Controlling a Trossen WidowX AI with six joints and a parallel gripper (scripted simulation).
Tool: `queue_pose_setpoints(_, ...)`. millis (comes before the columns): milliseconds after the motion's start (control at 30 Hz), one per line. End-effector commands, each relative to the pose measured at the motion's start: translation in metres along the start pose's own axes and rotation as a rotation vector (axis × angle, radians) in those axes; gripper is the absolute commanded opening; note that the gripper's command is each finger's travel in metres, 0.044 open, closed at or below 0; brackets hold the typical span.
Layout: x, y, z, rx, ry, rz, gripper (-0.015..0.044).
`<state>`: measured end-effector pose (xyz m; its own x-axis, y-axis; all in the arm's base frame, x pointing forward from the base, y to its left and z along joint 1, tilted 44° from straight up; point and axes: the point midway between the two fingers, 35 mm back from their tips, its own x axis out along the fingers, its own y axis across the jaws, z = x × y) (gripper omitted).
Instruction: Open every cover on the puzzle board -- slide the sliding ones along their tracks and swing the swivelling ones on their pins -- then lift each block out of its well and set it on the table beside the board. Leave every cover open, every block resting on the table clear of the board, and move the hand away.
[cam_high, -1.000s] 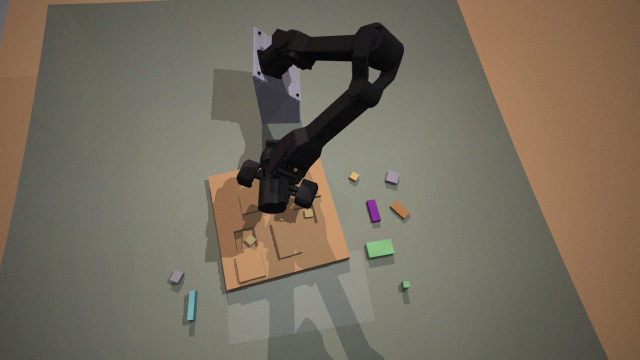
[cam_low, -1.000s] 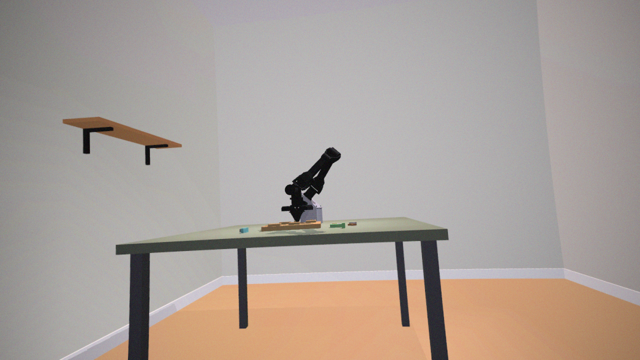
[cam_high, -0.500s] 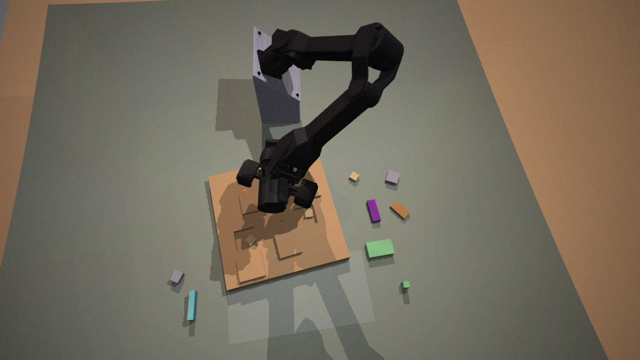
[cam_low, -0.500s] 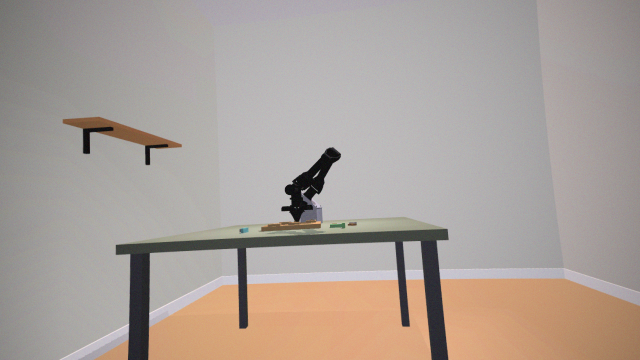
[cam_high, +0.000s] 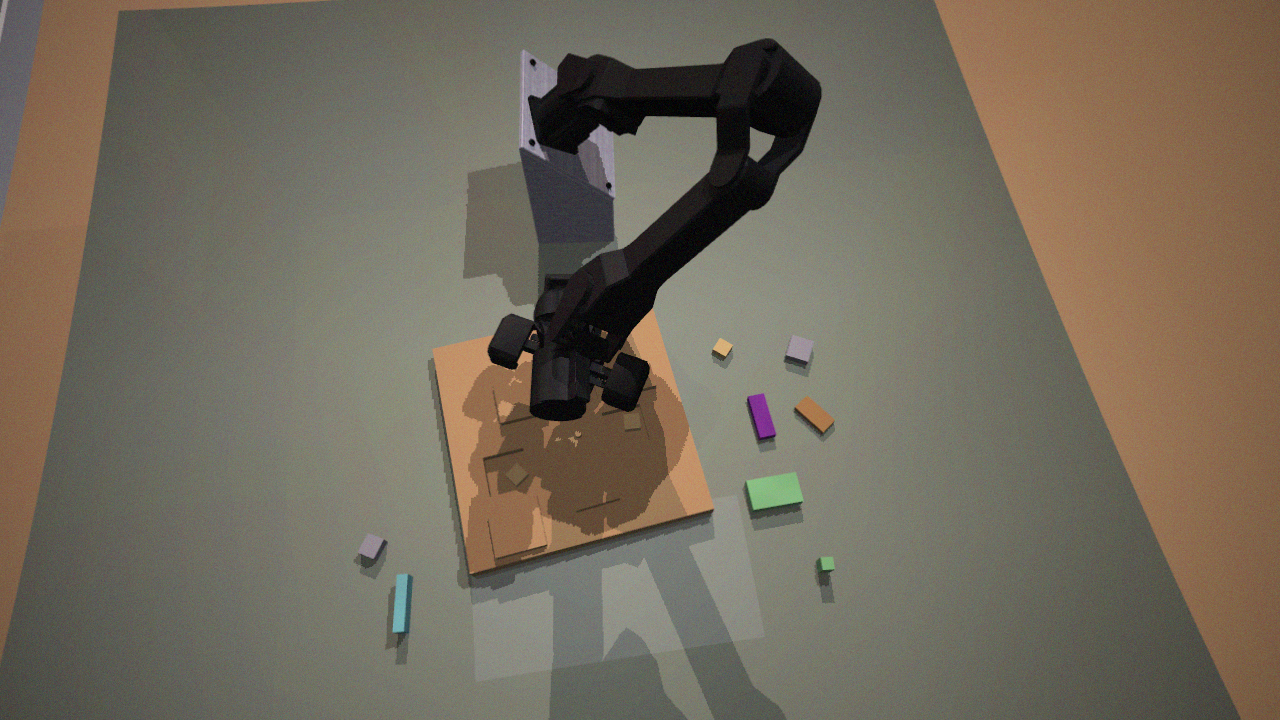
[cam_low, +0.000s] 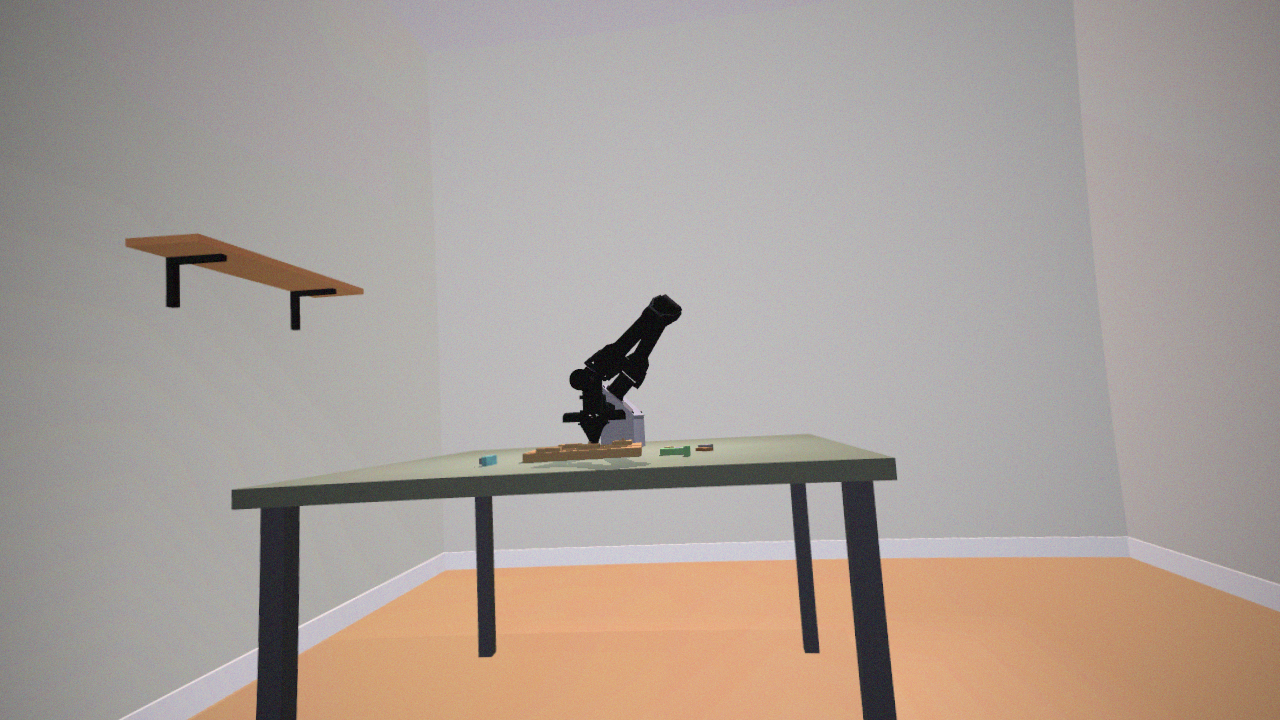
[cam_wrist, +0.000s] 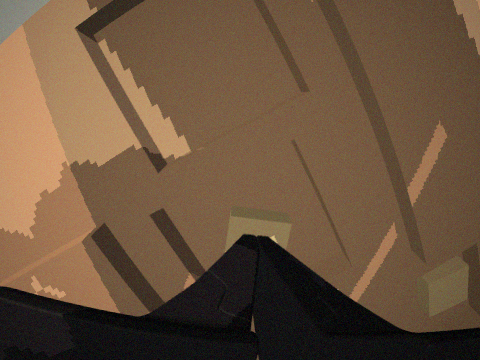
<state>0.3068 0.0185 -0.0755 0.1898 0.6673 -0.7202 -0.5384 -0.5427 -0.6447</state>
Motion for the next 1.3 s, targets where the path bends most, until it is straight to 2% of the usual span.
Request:
queue_pose_setpoints(0, 0.0014, 0.0005, 0.0022, -0.001, -0.007, 0.001, 0.0)
queue_pose_setpoints(333, -0.0039, -0.0005, -0.0002, 0.001, -0.002, 0.001, 0.0)
queue_pose_setpoints(433, -0.0041, -0.0005, -0.0002, 0.099, -0.002, 0.001, 0.0)
queue_pose_setpoints(1000, -0.0075, -0.0008, -0.0001, 1.72, -0.002, 0.003, 0.0)
queue_pose_setpoints(1100, -0.0081, -0.0008, -0.0001, 1.908, -0.002, 0.004, 0.0)
queue_pose_setpoints(1133, -0.0058, -0.0004, -0.0001, 1.116, -0.002, 0.001, 0.0026)
queue_pose_setpoints(1267, -0.0074, -0.0004, -0.0003, 1.221, -0.001, 0.001, 0.0131)
